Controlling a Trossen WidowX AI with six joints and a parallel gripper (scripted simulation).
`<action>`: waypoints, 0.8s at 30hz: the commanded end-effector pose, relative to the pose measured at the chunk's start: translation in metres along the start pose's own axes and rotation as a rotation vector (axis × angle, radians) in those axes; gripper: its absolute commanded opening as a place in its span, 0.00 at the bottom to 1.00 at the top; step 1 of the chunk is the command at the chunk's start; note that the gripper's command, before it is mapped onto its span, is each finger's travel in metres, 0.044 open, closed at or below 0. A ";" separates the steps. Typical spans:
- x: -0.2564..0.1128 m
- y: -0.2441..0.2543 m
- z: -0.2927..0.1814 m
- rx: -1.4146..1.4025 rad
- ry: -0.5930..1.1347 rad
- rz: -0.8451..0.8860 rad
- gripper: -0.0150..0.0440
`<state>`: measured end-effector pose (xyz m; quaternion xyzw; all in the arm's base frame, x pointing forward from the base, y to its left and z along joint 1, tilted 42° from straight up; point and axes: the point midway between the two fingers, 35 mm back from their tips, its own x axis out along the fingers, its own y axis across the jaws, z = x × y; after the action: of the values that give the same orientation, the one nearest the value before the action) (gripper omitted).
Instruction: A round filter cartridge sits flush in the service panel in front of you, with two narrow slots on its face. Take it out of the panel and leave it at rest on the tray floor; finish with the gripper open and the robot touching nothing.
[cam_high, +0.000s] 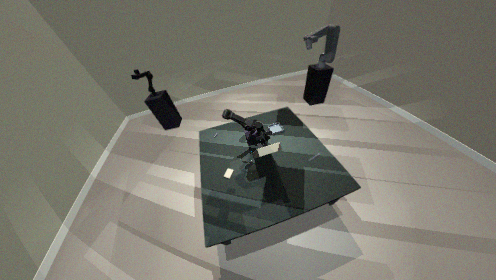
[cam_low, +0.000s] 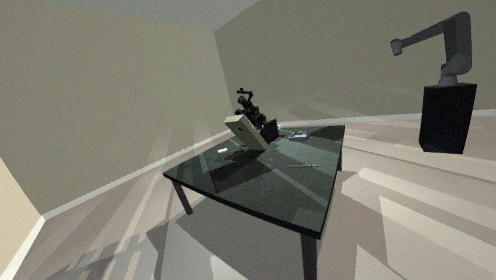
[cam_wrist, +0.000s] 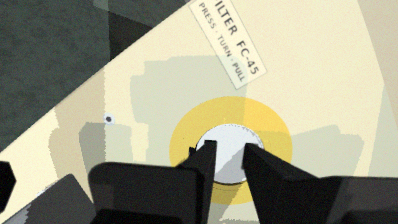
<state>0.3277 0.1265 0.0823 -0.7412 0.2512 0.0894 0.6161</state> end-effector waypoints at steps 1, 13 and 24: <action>0.006 0.000 -0.002 -0.054 0.007 0.006 0.25; -0.044 0.001 0.003 0.004 0.007 0.021 0.25; -0.072 0.000 -0.001 0.018 0.007 0.010 0.25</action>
<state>0.2662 0.1430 0.1082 -0.7390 0.2621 0.0917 0.6139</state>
